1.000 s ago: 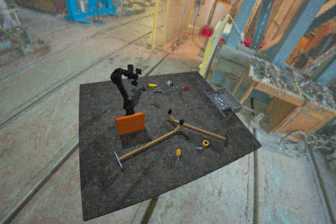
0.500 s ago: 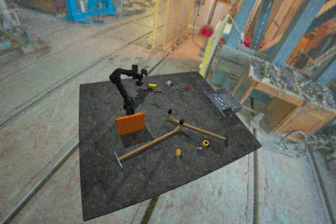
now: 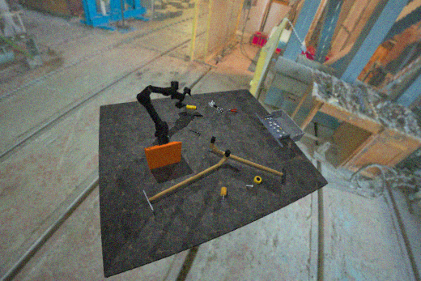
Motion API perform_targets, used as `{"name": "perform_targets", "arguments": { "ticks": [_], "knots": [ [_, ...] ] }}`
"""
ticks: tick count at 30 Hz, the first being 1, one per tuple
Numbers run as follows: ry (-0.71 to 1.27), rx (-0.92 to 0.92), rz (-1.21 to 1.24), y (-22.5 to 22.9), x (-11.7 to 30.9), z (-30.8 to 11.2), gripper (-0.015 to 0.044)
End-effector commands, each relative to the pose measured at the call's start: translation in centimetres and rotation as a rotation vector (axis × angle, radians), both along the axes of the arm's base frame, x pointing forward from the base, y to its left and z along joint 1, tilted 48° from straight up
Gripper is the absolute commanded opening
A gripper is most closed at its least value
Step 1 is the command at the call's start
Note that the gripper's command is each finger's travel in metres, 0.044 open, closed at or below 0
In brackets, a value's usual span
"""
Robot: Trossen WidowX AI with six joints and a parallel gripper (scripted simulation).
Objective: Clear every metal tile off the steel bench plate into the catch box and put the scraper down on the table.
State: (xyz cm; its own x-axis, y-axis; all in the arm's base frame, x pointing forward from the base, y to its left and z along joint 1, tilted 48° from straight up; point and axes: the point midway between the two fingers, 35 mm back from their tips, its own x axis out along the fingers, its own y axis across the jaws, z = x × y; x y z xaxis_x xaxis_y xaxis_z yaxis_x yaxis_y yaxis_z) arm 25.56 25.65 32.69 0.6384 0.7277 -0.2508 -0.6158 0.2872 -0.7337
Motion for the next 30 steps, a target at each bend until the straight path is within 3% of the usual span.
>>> {"name": "perform_targets", "arguments": {
  "ticks": [1,30],
  "knots": [
    [0.046,0.004,-0.038,-0.9,1.4,-0.8,0.0440],
    [0.293,0.095,-0.321,-9.6,9.0,-5.0,0.0440]
  ]
}}
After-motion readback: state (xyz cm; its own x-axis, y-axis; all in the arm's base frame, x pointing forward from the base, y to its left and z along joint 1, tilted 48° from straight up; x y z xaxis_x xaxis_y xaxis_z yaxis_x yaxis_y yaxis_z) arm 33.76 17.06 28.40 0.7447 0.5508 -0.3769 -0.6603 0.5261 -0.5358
